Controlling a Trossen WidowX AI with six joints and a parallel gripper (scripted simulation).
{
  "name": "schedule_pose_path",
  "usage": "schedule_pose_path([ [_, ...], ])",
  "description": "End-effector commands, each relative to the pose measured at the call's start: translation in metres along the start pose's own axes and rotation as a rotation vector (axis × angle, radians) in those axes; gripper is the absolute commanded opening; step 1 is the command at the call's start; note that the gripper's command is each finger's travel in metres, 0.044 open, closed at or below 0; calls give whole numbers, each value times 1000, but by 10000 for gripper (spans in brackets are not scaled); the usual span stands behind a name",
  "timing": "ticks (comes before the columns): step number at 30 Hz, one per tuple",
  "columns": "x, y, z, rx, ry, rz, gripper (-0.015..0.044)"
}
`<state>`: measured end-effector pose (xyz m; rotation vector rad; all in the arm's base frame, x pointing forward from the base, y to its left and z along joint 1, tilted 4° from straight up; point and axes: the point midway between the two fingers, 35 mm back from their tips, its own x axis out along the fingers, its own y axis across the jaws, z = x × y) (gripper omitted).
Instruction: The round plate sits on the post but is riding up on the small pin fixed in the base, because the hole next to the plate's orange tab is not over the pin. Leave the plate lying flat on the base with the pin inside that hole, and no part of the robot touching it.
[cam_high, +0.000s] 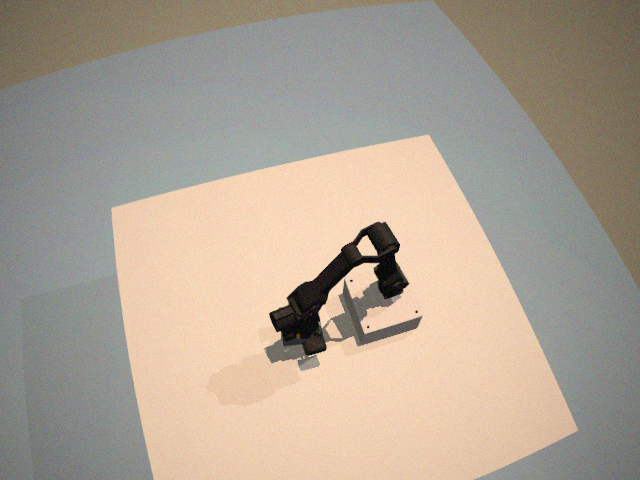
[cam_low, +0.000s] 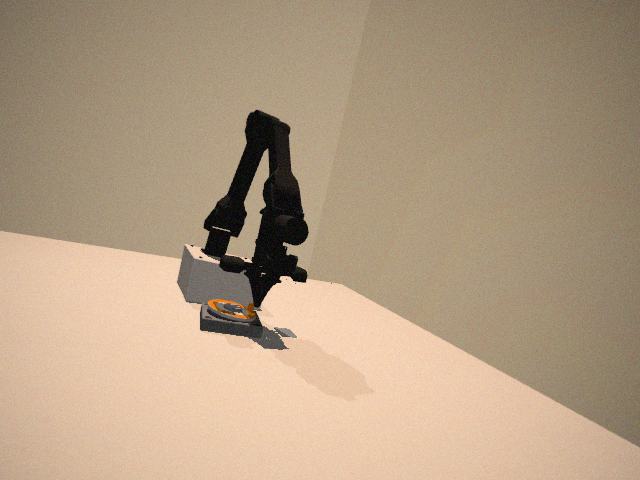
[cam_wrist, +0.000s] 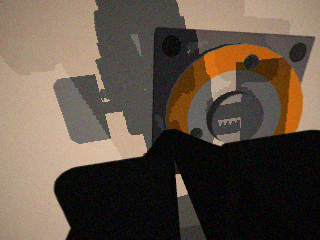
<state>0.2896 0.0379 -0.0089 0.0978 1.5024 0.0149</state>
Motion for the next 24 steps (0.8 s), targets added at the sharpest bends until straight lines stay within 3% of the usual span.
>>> schedule_pose_path([
  [1,3,-2,-8,5,19,-6,0],
  [24,3,-5,-18,5,20,-7,0],
])
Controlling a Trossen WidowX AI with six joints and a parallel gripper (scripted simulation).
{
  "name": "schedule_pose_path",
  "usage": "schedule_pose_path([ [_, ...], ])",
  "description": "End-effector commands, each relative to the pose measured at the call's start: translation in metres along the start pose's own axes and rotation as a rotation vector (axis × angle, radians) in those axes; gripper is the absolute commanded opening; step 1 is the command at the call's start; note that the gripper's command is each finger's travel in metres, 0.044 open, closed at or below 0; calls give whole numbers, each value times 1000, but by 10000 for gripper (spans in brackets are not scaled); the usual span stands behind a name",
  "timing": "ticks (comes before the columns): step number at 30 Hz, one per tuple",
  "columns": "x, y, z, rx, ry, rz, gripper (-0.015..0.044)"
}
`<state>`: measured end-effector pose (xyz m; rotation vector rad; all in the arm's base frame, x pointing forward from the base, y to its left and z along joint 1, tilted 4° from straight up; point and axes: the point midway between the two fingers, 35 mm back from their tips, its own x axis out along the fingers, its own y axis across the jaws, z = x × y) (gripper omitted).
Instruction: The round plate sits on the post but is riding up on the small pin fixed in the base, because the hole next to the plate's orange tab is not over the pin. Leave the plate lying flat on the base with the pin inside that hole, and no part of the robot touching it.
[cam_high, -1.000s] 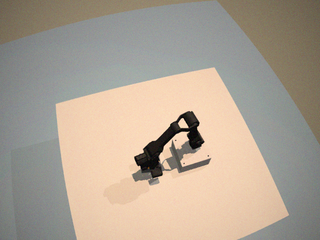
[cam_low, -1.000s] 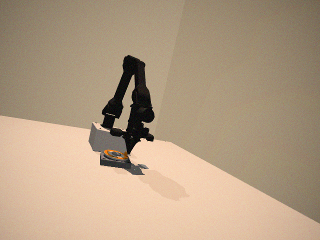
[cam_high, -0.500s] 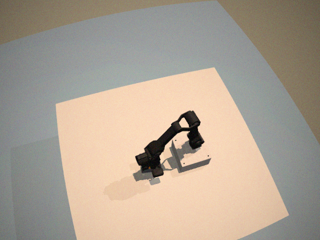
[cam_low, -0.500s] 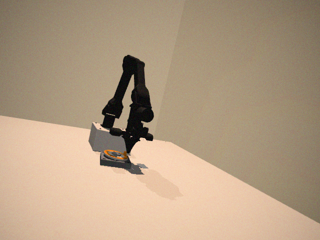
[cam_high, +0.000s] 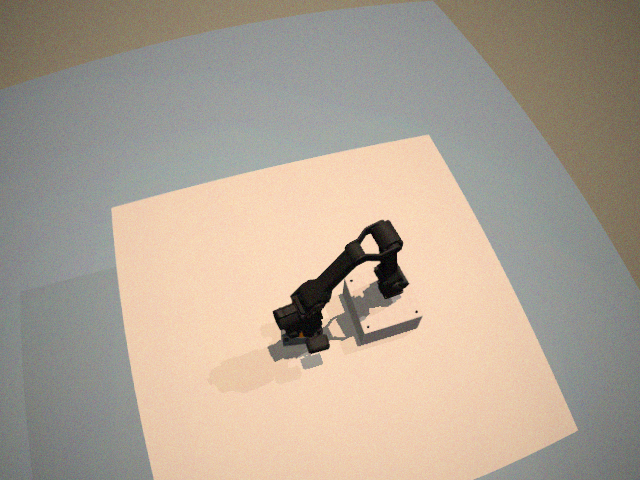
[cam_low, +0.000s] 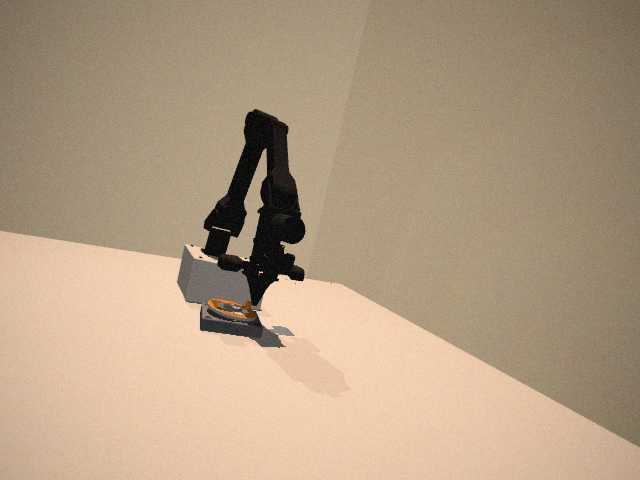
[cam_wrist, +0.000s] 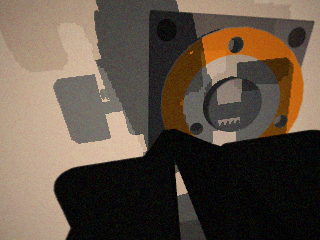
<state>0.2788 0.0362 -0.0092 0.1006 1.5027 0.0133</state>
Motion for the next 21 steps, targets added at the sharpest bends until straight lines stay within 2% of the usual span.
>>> schedule_pose_path([
  [1,3,-3,-8,2,19,-7,0],
  [21,2,-10,-19,3,20,-8,0],
])
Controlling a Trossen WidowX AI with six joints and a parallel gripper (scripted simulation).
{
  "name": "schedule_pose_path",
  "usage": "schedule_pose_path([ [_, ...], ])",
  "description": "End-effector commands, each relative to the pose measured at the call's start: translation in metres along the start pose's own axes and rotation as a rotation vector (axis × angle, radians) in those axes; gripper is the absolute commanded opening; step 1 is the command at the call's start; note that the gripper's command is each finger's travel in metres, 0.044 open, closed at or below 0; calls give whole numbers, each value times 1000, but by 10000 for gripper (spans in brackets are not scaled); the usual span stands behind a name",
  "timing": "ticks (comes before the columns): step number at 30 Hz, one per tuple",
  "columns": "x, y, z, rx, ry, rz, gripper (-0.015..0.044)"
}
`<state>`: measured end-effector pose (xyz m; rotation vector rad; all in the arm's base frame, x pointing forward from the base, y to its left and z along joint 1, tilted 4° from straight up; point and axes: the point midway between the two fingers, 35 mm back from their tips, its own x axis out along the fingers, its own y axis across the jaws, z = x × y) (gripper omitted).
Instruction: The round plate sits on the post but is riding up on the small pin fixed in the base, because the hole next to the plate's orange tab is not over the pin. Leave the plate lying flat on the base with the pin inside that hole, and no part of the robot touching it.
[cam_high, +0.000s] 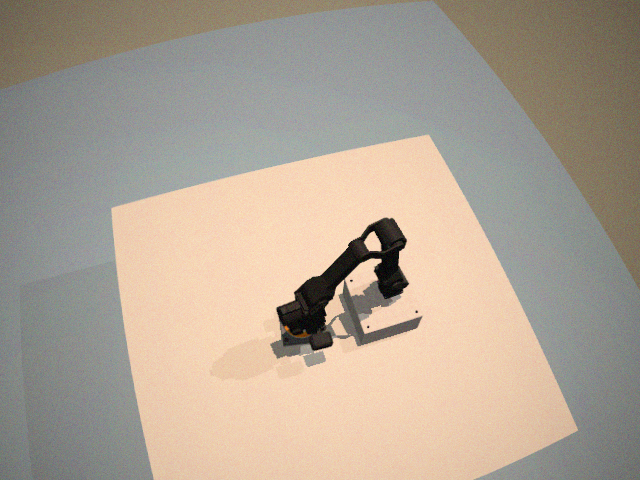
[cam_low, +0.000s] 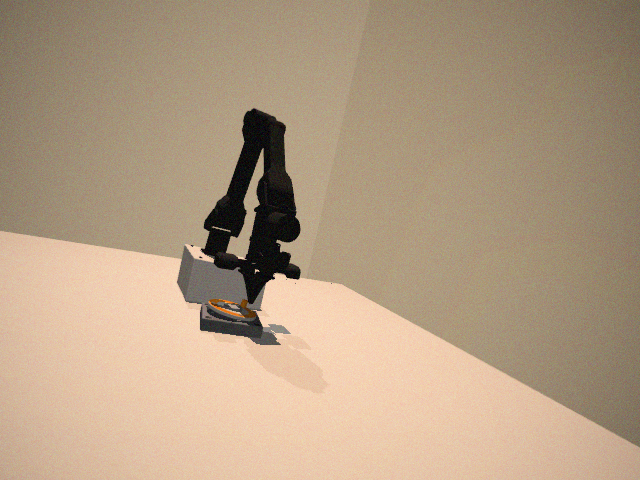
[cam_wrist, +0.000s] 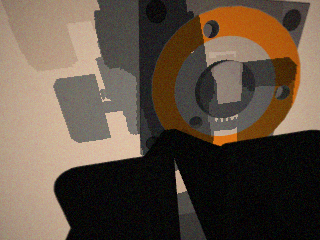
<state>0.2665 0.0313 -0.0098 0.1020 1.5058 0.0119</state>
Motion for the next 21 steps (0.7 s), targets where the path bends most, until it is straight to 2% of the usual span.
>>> schedule_pose_path([
  [1,3,-4,-8,1,17,-8,0],
  [21,2,-15,-17,1,18,-9,0],
])
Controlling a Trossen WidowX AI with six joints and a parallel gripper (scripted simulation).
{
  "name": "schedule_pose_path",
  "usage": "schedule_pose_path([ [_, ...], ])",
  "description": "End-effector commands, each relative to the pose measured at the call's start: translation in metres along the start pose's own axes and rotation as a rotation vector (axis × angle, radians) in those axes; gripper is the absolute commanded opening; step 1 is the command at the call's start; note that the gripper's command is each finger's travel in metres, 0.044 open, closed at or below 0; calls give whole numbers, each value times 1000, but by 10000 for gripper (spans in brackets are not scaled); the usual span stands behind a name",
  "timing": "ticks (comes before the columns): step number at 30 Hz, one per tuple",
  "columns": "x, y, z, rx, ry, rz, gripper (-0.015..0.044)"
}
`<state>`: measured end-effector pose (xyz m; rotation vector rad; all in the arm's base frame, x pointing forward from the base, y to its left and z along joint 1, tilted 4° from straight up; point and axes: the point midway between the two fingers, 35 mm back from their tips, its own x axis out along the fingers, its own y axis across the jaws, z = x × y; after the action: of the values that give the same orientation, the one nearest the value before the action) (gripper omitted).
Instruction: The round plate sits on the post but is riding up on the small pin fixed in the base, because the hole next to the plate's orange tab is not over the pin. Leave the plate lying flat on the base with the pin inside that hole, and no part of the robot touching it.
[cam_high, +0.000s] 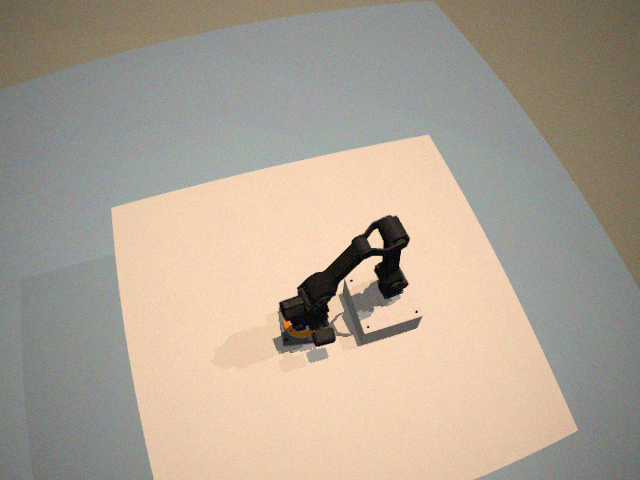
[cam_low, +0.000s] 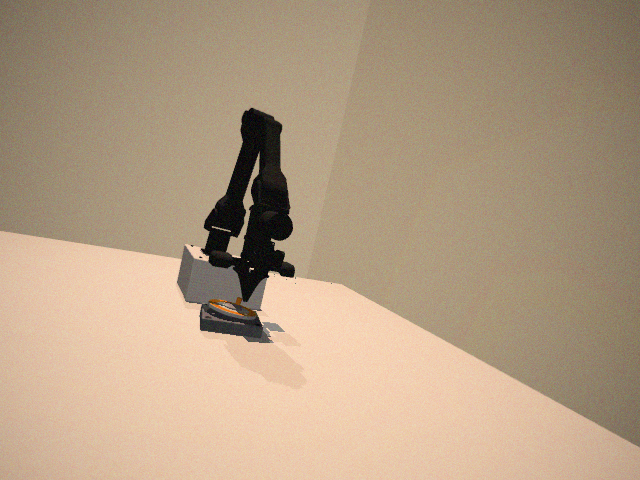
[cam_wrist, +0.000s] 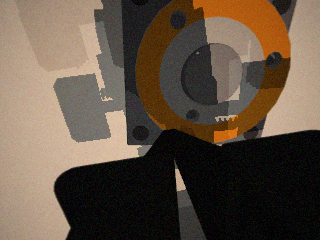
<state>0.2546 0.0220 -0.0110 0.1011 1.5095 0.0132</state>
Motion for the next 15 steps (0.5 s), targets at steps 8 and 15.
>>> schedule_pose_path([
  [8,1,-9,-9,2,15,-10,0],
  [15,0,-13,-10,2,15,-10,0],
])
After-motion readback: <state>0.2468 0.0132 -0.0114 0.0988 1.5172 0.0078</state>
